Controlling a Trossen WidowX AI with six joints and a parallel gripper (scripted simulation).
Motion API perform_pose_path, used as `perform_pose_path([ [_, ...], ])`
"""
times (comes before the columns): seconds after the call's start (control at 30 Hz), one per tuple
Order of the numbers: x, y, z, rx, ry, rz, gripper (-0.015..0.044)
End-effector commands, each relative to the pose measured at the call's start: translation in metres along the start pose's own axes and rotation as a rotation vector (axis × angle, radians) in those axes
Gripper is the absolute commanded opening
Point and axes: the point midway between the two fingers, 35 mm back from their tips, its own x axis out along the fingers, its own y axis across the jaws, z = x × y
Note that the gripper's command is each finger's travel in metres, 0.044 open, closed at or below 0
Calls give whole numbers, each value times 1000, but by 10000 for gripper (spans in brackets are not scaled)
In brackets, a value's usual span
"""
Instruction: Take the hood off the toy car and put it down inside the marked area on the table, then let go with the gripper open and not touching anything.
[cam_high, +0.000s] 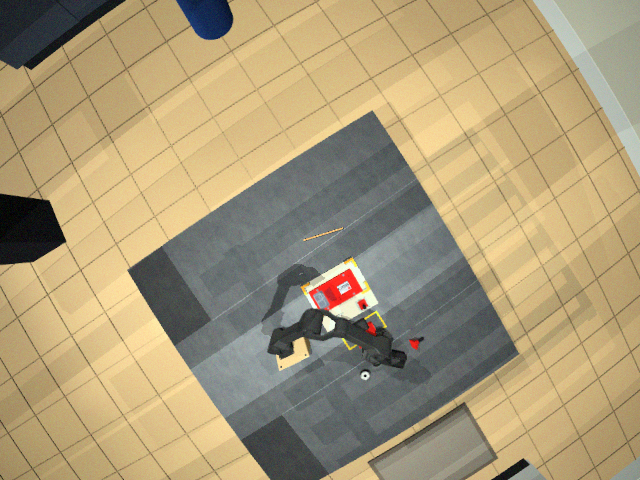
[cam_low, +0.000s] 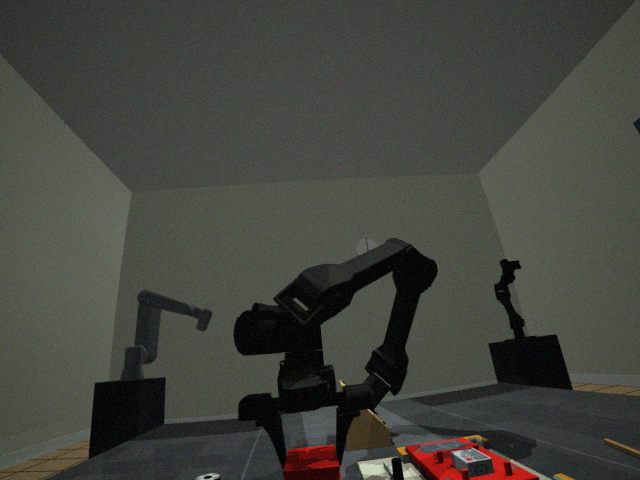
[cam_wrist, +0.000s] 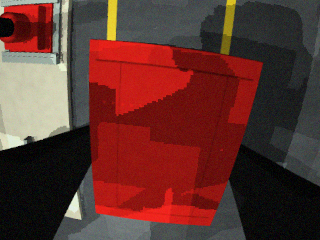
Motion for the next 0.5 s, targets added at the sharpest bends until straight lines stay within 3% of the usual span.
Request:
perform_pose_path([
  [0.0, 4, 1, 0, 4, -2, 3, 0],
  [0.47, 14, 2, -1, 3, -2, 5, 0],
])
